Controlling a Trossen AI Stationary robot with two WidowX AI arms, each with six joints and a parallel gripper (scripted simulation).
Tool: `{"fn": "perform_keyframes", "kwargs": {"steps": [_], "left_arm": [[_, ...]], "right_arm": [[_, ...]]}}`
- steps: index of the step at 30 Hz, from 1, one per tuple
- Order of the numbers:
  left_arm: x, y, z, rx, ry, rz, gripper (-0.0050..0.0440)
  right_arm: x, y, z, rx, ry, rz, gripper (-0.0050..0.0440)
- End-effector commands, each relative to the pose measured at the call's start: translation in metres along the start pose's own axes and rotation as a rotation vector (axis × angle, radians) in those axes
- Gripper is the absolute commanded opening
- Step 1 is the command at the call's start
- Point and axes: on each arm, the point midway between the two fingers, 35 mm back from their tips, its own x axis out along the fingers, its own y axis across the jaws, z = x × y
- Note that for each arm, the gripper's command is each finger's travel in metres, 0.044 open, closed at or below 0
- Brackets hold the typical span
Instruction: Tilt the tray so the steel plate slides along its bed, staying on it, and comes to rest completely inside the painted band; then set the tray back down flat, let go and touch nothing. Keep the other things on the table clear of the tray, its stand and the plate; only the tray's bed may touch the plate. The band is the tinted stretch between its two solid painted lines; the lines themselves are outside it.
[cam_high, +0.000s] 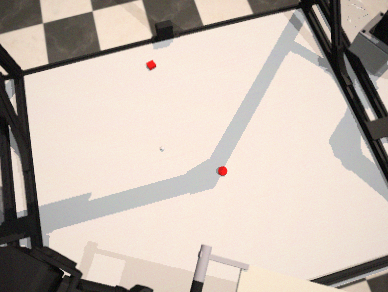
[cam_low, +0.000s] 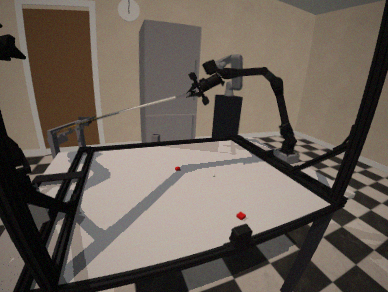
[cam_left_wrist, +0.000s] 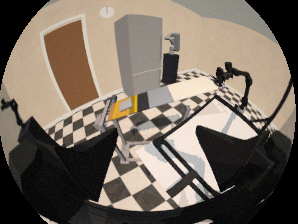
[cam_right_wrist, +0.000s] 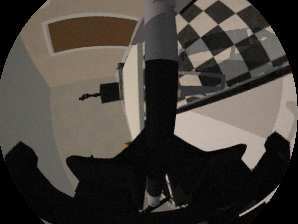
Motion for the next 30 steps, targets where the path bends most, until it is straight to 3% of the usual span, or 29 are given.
{"fn": "perform_keyframes", "kwargs": {"steps": [1, 26, 30], "left_arm": [[0.0, 0.0, 0.0, 0.0, -0.002, -0.001, 0.044], [0.0, 0.0, 0.0, 0.0, -0.002, -0.001, 0.044], [0.0, 0.0, 0.0, 0.0, -0.002, -0.001, 0.044]], "right_arm": [[-0.01, 0.019, 0.0, -0.002, -0.002, 0.046, 0.0], [-0.012, 0.028, 0.0, -0.002, -0.002, 0.098, 0.0], [-0.008, 0.014, 0.0, -0.002, -0.002, 0.046, 0.0]]}}
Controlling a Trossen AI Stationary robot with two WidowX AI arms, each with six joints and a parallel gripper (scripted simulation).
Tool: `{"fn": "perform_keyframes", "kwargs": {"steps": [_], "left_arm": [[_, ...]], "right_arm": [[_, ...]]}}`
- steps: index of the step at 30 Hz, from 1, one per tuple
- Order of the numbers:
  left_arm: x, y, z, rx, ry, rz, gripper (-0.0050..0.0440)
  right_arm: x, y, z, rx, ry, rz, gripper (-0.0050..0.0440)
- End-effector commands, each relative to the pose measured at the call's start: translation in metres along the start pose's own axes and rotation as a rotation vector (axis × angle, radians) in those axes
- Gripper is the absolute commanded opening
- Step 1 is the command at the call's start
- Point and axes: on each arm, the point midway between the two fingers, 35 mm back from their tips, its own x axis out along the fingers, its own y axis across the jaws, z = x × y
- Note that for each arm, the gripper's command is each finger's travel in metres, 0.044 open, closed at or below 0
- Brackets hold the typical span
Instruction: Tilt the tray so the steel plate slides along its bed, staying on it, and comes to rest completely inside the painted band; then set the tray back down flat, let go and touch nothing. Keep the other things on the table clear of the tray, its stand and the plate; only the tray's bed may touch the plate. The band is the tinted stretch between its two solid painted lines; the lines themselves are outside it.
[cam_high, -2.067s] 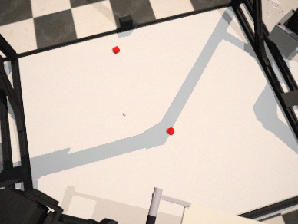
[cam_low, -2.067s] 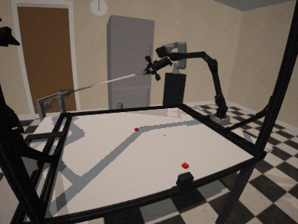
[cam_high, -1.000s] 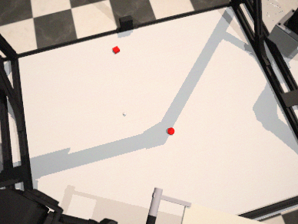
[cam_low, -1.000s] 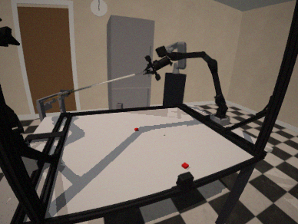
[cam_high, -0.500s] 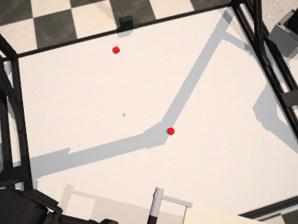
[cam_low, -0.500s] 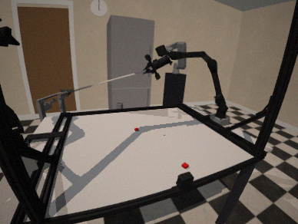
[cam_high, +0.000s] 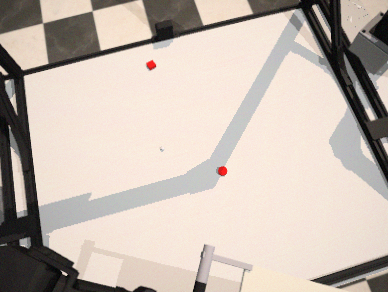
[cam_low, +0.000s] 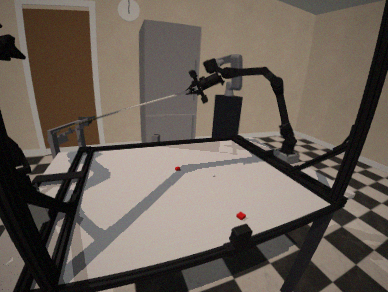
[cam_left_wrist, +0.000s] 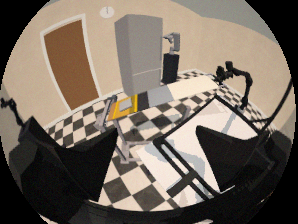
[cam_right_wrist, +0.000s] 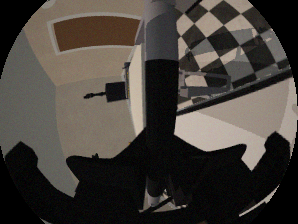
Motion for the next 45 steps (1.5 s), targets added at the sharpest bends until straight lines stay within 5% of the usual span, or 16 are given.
{"fn": "perform_keyframes", "kwargs": {"steps": [1, 4, 7, 11, 31, 45], "left_arm": [[0.0, -0.001, 0.001, 0.001, -0.002, -0.002, 0.044], [0.0, -0.001, 0.001, 0.001, -0.002, -0.002, 0.044], [0.0, -0.001, 0.001, 0.001, -0.002, -0.002, 0.044], [0.0, -0.001, 0.001, 0.001, -0.002, -0.002, 0.044], [0.0, -0.001, 0.001, 0.001, -0.002, -0.002, 0.044], [0.0, -0.001, 0.001, 0.001, -0.002, -0.002, 0.044]], "right_arm": [[-0.002, -0.016, 0.0, -0.001, -0.004, -0.008, 0.0], [0.001, -0.032, 0.0, -0.001, -0.004, -0.026, 0.0], [0.013, -0.078, 0.0, -0.001, -0.004, -0.146, 0.0], [0.012, -0.076, 0.0, -0.001, -0.004, -0.234, 0.0], [0.001, -0.03, 0.0, -0.001, -0.004, -0.156, 0.0], [-0.001, -0.021, 0.0, -0.001, -0.004, -0.093, 0.0]]}}
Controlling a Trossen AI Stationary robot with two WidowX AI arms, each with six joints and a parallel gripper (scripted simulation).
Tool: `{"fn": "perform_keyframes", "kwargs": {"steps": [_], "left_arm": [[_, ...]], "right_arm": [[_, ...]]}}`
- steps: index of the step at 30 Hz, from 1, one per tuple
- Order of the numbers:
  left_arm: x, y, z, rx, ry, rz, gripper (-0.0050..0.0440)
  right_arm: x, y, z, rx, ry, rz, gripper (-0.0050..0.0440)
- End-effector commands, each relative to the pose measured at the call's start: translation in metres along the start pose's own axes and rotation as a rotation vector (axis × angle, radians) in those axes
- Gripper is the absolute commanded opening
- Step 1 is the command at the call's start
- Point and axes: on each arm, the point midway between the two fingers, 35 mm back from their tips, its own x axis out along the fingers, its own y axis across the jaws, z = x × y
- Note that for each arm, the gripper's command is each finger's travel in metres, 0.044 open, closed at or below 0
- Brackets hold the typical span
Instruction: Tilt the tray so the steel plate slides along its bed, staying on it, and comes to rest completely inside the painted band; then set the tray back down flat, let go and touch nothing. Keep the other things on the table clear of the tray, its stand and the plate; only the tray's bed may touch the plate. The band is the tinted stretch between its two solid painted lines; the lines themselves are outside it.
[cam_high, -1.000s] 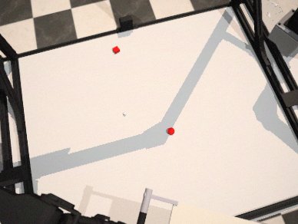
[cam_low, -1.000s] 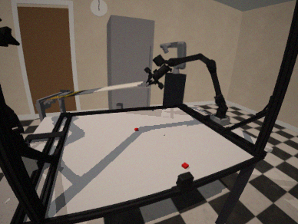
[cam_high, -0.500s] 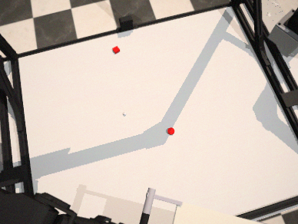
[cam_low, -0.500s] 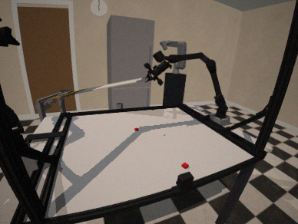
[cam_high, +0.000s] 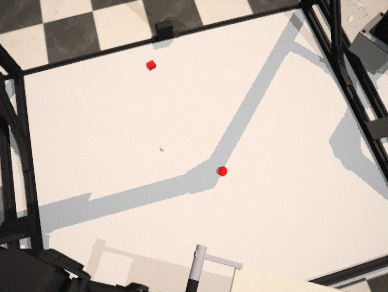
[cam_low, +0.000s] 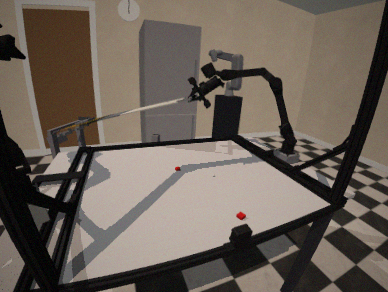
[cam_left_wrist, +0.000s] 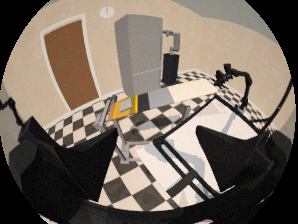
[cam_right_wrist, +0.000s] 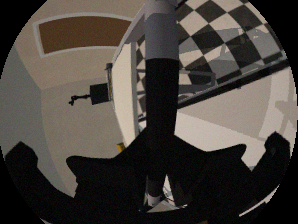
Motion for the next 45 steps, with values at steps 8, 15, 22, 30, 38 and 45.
{"fn": "perform_keyframes", "kwargs": {"steps": [8, 15, 22, 30, 38, 45], "left_arm": [[0.0, -0.001, 0.0, 0.001, -0.002, -0.002, 0.044], [0.0, -0.001, 0.0, 0.001, -0.002, -0.002, 0.044], [0.0, -0.001, 0.0, 0.001, -0.002, -0.002, 0.044], [0.0, -0.001, 0.0, 0.001, -0.002, -0.002, 0.044], [0.0, -0.001, 0.0, 0.001, -0.002, -0.002, 0.044], [0.0, -0.001, 0.0, 0.001, -0.002, -0.002, 0.044]], "right_arm": [[-0.014, 0.022, 0.001, 0.001, -0.005, 0.068, 0.0], [-0.015, 0.025, 0.001, 0.001, -0.005, 0.073, 0.0], [-0.017, 0.031, 0.001, 0.0, -0.005, 0.086, 0.0], [-0.018, 0.035, 0.001, 0.0, -0.005, 0.102, 0.0], [-0.02, 0.041, 0.001, 0.0, -0.005, 0.12, 0.0], [-0.022, 0.045, 0.001, 0.0, -0.005, 0.139, 0.0]]}}
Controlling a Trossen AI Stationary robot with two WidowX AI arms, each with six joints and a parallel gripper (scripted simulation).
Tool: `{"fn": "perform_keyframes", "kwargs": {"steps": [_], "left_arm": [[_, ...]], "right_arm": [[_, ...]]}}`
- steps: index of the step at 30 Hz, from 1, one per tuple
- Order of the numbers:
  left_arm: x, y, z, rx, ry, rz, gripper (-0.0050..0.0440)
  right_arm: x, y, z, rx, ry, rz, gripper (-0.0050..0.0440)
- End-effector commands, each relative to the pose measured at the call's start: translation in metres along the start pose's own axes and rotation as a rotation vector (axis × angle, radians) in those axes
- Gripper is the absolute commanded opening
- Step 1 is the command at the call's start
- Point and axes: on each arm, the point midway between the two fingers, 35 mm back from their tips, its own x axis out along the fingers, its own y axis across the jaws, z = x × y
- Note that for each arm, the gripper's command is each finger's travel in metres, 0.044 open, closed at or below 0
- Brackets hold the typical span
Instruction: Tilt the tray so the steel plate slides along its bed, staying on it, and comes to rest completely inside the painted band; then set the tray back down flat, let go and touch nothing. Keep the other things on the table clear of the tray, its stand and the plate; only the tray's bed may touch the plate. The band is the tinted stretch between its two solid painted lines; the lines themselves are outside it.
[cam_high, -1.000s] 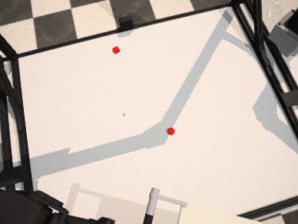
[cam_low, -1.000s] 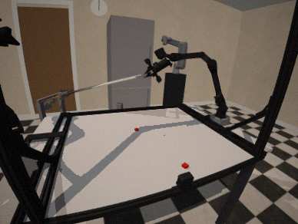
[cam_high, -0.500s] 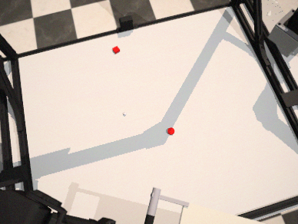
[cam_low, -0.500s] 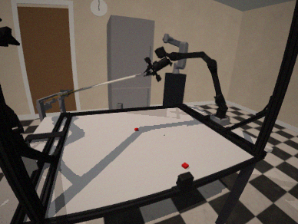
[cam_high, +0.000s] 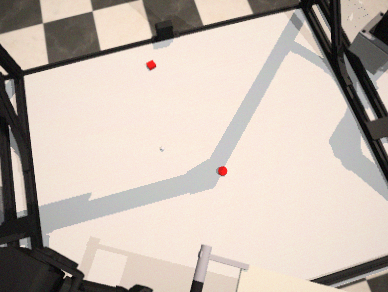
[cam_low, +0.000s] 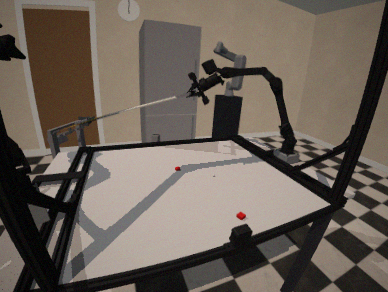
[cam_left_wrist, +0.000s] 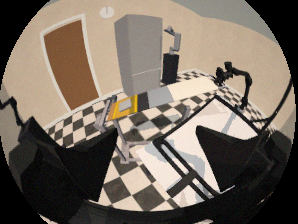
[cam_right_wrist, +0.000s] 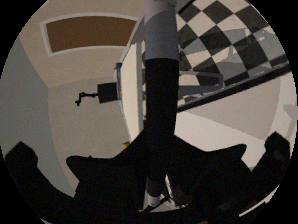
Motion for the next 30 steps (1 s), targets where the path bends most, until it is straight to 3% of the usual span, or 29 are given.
{"fn": "perform_keyframes", "kwargs": {"steps": [1, 24, 30], "left_arm": [[0.0, 0.0, 0.0, 0.001, -0.002, -0.001, 0.044], [0.0, 0.0, 0.0, 0.001, -0.002, -0.001, 0.044], [0.0, 0.0, 0.0, 0.001, -0.002, -0.001, 0.044]], "right_arm": [[-0.011, 0.022, 0.001, 0.0, -0.004, 0.07, 0.0], [-0.011, 0.021, 0.001, 0.0, -0.004, 0.11, 0.0], [-0.006, 0.002, 0.001, 0.0, -0.004, 0.04, 0.0]]}}
